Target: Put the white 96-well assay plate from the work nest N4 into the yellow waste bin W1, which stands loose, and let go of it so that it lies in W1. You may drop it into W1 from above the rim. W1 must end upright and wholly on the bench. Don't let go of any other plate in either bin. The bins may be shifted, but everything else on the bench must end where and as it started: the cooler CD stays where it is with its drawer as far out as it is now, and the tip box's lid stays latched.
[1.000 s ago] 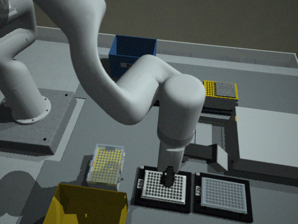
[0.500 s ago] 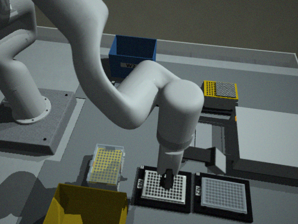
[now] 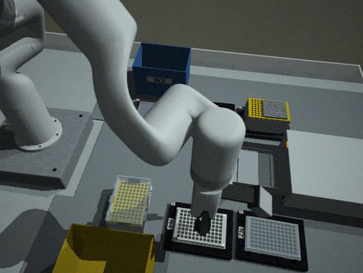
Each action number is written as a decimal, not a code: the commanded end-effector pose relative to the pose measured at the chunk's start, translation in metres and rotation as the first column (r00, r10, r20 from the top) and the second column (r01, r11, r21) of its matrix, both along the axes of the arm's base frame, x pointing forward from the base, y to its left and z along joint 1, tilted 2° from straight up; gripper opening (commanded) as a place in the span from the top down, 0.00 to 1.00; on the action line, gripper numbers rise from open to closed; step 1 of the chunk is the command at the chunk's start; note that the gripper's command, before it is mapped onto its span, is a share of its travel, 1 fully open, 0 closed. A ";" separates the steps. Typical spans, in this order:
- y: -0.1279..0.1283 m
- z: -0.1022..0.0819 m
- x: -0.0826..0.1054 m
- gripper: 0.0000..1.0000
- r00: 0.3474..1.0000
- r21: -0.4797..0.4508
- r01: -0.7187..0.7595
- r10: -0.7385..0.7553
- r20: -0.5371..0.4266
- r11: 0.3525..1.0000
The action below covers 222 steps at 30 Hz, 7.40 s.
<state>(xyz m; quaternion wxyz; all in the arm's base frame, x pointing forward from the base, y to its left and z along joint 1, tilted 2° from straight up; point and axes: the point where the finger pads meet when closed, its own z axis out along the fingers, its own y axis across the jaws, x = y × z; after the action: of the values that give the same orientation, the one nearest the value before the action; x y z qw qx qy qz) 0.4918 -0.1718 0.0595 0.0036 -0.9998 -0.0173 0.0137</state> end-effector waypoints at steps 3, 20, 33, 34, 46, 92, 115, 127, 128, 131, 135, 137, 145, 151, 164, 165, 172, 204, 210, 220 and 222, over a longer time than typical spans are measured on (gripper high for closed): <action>-0.001 -0.004 0.001 0.00 1.000 -0.002 0.000 0.000 0.005 1.000; 0.000 -0.029 0.001 0.00 1.000 -0.002 0.000 0.000 0.005 1.000; 0.000 -0.051 0.000 0.00 1.000 -0.002 0.000 0.000 0.005 1.000; 0.000 -0.052 0.000 0.00 1.000 -0.002 0.000 0.000 0.005 1.000; 0.000 -0.069 0.000 0.00 1.000 -0.002 0.000 0.000 0.005 1.000; 0.000 -0.091 -0.001 0.00 1.000 -0.002 0.000 0.000 0.005 1.000; 0.000 -0.092 -0.001 1.00 1.000 -0.002 0.000 0.000 0.005 1.000; 0.000 -0.092 -0.001 1.00 1.000 -0.002 0.000 0.000 0.004 1.000; 0.000 -0.092 -0.001 1.00 1.000 -0.002 0.000 0.000 0.004 1.000; 0.000 -0.092 -0.001 1.00 1.000 -0.002 0.000 0.000 0.005 1.000; 0.000 -0.092 -0.001 1.00 1.000 -0.002 0.000 0.000 0.005 1.000; 0.000 -0.092 -0.001 1.00 1.000 -0.002 0.000 0.000 0.005 1.000; 0.000 -0.092 -0.001 1.00 1.000 -0.002 0.000 0.000 0.005 1.000; 0.000 -0.092 -0.001 1.00 1.000 -0.002 0.000 0.000 0.005 1.000; 0.000 -0.092 -0.001 1.00 1.000 -0.002 0.000 0.000 0.005 1.000; 0.000 -0.092 -0.001 1.00 1.000 -0.002 0.000 0.000 0.005 1.000; 0.000 -0.088 -0.001 1.00 1.000 -0.002 0.000 0.000 0.005 1.000; 0.000 -0.072 0.000 1.00 1.000 -0.002 0.000 0.000 0.005 1.000; 0.000 -0.065 0.000 1.00 1.000 -0.002 0.000 0.000 0.005 1.000; 0.000 -0.049 0.000 1.00 1.000 -0.002 0.000 0.000 0.005 1.000; 0.000 -0.045 0.000 1.00 1.000 -0.002 0.000 0.000 0.005 1.000</action>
<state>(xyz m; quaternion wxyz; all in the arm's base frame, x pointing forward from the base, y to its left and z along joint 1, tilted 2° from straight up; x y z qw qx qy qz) 0.4905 -0.1715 0.0079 0.0036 -0.9998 -0.0173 0.0135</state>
